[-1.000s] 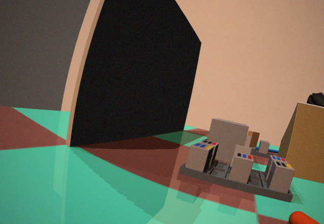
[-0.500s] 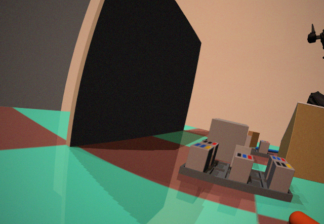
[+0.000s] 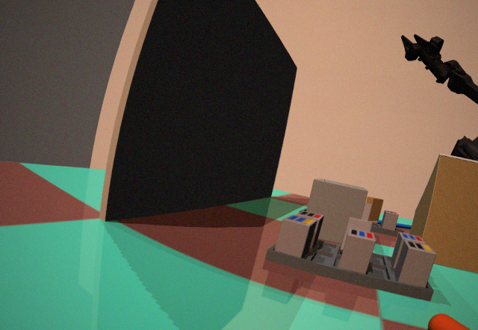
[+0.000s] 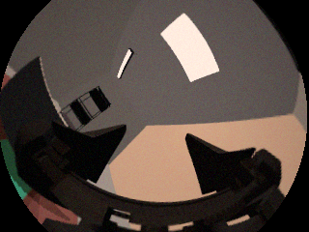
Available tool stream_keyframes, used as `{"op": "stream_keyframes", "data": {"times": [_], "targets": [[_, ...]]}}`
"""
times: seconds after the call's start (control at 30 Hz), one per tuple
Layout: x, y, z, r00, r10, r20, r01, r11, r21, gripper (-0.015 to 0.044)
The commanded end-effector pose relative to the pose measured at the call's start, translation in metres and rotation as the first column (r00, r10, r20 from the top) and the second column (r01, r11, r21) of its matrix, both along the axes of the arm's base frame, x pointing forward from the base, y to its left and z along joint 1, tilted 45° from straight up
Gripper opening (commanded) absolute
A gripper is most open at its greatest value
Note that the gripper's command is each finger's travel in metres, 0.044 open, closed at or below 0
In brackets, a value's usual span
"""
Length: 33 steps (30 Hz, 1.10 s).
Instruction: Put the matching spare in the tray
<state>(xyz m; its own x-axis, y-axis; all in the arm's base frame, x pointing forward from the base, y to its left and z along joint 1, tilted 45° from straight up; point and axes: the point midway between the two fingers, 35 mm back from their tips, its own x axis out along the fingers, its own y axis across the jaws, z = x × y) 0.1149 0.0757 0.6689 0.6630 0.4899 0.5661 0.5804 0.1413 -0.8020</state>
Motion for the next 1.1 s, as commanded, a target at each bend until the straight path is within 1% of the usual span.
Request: {"op": "stream_keyframes", "data": {"times": [0.0, 0.1, 0.23, 0.33, 0.4, 0.5, 0.6, 0.7, 0.9, 1.07], "targets": [[0.069, 0.009, -0.029, 0.962, 0.072, -0.261, -0.044, 0.993, 0.113, 0.044], [0.109, 0.016, -0.055, 0.903, 0.108, -0.415, -0.034, 0.983, 0.182, 0.044], [0.158, 0.026, -0.096, 0.793, 0.141, -0.593, 0.019, 0.967, 0.255, 0.044], [0.19, 0.034, -0.131, 0.69, 0.16, -0.706, 0.08, 0.953, 0.294, 0.044], [0.204, 0.037, -0.149, 0.631, 0.169, -0.757, 0.119, 0.943, 0.31, 0.044], [0.233, 0.043, -0.19, 0.487, 0.19, -0.852, 0.233, 0.912, 0.337, 0.044], [0.256, 0.049, -0.232, 0.343, 0.206, -0.916, 0.357, 0.874, 0.33, 0.044], [0.274, 0.053, -0.277, 0.199, 0.217, -0.956, 0.486, 0.825, 0.289, 0.044], [0.293, 0.054, -0.372, -0.056, 0.144, -0.988, 0.675, 0.734, 0.069, 0.044], [0.294, 0.051, -0.428, -0.206, 0.14, -0.969, 0.797, 0.598, -0.083, 0.044]]}}
